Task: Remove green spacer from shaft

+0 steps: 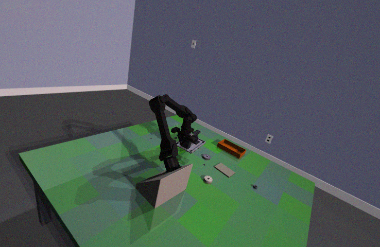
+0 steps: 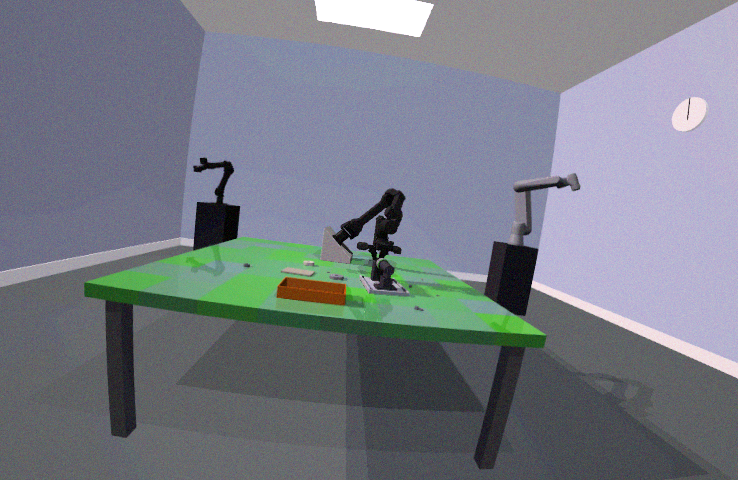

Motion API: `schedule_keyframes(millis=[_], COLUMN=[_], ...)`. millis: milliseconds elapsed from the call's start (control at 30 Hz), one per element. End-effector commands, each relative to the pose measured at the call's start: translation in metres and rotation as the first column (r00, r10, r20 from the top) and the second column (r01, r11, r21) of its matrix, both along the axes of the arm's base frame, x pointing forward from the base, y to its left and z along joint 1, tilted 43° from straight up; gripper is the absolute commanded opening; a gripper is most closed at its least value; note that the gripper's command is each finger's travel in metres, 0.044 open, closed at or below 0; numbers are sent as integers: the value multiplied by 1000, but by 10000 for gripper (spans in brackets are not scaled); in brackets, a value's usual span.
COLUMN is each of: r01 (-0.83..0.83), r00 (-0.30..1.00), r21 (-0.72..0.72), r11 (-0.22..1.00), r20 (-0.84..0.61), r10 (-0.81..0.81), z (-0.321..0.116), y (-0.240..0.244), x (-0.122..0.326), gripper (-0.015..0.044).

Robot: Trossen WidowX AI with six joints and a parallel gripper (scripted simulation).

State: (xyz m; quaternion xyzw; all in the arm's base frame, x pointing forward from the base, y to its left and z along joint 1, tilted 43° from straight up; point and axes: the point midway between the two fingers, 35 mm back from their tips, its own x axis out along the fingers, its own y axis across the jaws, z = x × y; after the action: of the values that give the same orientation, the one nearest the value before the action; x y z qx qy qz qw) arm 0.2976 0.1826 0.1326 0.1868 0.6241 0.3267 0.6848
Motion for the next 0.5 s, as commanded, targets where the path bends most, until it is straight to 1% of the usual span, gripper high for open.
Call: schedule_keyframes(millis=[0, 467], r01=[0, 0], r00=[1000, 1000], r21=[1, 1], r11=[1000, 1000], r20=[-2, -2], r10=[0, 0], z=[1, 0], y=[0, 0], x=[-1, -3], gripper=[0, 0])
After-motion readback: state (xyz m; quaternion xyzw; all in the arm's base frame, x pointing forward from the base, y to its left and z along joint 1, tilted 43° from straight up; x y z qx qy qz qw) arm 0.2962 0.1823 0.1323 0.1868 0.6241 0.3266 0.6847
